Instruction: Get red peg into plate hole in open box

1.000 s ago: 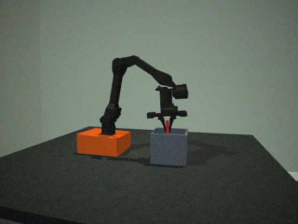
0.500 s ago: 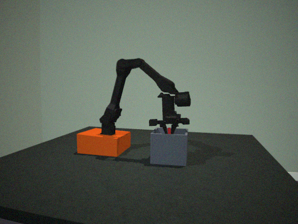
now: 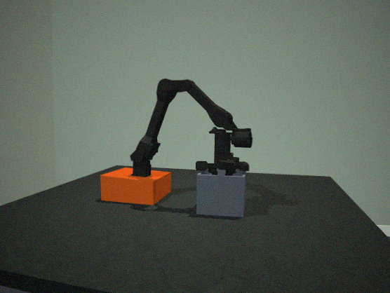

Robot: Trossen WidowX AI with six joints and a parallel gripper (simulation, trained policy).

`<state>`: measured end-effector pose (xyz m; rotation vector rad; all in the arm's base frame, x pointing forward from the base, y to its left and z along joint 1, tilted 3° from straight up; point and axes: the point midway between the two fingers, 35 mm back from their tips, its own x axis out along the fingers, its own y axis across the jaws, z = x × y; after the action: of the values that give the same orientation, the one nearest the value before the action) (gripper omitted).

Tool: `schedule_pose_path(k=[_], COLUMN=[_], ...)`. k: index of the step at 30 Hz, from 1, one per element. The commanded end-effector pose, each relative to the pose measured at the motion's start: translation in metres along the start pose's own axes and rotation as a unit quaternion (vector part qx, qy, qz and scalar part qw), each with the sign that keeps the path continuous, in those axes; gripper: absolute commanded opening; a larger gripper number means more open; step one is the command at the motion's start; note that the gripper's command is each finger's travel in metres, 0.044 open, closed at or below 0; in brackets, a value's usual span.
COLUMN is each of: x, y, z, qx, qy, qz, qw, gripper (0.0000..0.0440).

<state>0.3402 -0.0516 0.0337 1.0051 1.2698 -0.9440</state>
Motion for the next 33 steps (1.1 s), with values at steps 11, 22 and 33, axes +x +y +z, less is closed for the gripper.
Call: schedule_pose_path(k=[11,22,33], x=[-0.017,-0.040,-0.067], y=[0.008,0.018,0.031], z=[0.010,0.022,0.038], qx=[0.012,0.023,0.028], qy=[0.060,0.100,0.117], qz=[0.016,0.052,0.100], qw=[0.998,0.993,0.988], gripper=[0.0174,0.0207,0.0228])
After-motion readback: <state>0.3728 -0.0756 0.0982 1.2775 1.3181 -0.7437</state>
